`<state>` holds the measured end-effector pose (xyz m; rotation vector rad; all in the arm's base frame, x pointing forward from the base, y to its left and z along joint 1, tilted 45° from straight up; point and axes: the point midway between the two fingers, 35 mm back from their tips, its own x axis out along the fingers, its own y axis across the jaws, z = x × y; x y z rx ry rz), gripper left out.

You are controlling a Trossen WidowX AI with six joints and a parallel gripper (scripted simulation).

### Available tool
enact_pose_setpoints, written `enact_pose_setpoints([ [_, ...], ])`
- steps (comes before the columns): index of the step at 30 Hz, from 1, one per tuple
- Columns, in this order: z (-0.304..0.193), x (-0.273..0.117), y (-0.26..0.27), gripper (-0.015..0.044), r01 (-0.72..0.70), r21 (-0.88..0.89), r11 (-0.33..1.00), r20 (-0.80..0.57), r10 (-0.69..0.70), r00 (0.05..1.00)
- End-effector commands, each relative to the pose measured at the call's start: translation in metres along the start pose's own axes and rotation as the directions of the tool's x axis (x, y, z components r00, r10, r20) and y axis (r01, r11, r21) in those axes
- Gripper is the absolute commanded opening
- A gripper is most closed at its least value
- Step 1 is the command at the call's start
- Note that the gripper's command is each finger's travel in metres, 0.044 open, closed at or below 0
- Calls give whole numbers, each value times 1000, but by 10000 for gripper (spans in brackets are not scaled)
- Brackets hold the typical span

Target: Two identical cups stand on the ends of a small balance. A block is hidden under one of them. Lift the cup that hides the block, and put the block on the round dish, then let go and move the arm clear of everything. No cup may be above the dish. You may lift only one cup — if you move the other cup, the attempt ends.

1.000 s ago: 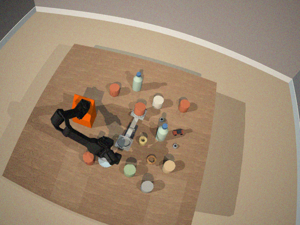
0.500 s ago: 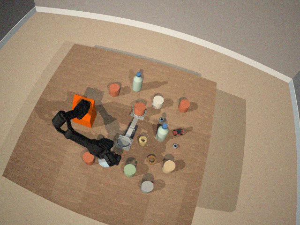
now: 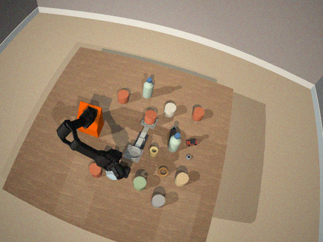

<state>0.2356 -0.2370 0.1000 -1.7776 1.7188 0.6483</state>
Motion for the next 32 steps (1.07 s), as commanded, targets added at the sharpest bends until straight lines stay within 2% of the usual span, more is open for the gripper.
enact_pose_setpoints([
  [1, 0, 0, 0, 263, 0, 3, 1000, -1, 0, 1000],
  [8, 1, -2, -5, 440, 15, 14, 1000, 7, -15, 1000],
  [18, 2, -54, 0, 440, 2, 0, 1000, 10, -2, 1000],
  [23, 2, -60, 1, 440, 1, -2, 1000, 9, -1, 1000],
  [26, 2, -91, 2, 440, 6, -4, 1000, 14, -6, 1000],
  [32, 2, -94, 2, 440, 6, -4, 1000, 14, -6, 1000],
])
